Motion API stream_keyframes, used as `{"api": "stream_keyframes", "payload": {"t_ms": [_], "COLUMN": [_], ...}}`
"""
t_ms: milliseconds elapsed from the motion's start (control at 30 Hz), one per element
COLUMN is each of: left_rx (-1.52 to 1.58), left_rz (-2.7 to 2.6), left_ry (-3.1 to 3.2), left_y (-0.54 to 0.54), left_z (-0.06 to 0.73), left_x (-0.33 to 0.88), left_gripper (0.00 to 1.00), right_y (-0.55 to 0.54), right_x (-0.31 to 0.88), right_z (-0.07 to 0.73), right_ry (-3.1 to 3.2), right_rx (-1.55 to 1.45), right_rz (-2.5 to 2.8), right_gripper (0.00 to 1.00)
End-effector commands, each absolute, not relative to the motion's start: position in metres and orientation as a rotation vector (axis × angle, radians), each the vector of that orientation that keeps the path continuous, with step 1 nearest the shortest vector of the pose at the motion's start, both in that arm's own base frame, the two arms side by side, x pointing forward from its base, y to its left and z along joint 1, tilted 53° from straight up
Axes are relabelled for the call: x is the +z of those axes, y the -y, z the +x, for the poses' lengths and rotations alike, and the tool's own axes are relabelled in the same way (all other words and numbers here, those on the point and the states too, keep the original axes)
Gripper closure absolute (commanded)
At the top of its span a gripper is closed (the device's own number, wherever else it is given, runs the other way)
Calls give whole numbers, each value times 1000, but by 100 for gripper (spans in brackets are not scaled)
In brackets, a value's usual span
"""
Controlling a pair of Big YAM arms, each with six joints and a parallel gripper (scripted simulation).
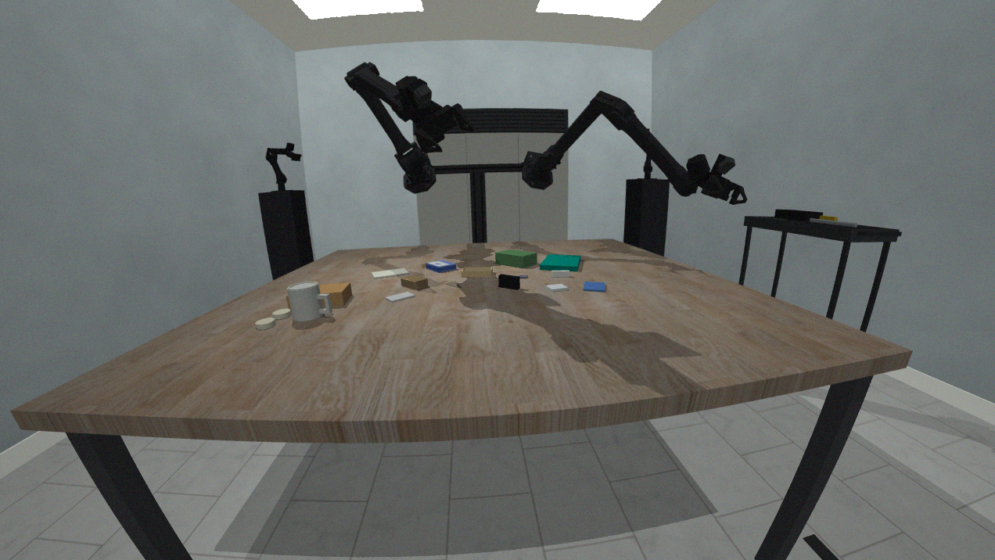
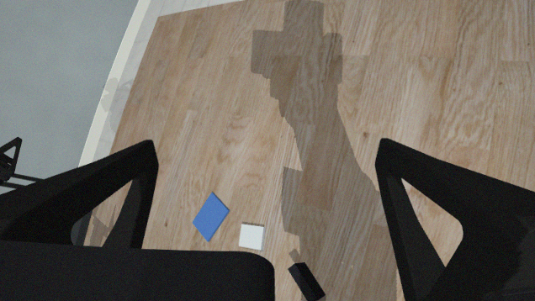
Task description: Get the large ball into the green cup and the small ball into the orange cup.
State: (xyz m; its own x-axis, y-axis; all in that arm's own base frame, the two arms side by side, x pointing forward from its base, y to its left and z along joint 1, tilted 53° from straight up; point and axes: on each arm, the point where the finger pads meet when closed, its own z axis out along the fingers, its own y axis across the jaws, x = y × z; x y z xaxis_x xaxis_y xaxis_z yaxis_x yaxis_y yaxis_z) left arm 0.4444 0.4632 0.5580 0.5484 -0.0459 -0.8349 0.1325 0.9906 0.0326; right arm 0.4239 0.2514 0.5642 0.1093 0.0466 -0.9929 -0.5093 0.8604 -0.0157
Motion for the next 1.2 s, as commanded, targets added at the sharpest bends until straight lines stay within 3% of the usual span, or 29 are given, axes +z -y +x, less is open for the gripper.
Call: {"api": "stream_keyframes", "payload": {"t_ms": [0,467,1167], "left_rx": [-89,-89,-89], "left_rz": [117,117,117], "left_ry": [-971,-971,-971], "left_y": [-461,-461,-461], "left_z": [440,440,440], "left_x": [571,571,571], "left_gripper": [0,0,0], "right_y": [-232,-154,68], "right_x": [575,575,575], "right_z": [424,458,479], "right_ry": [-1388,-1407,-1418], "right_rx": [414,268,-115], "right_rz": [-356,-231,99], "right_gripper": [0,0,0]}}
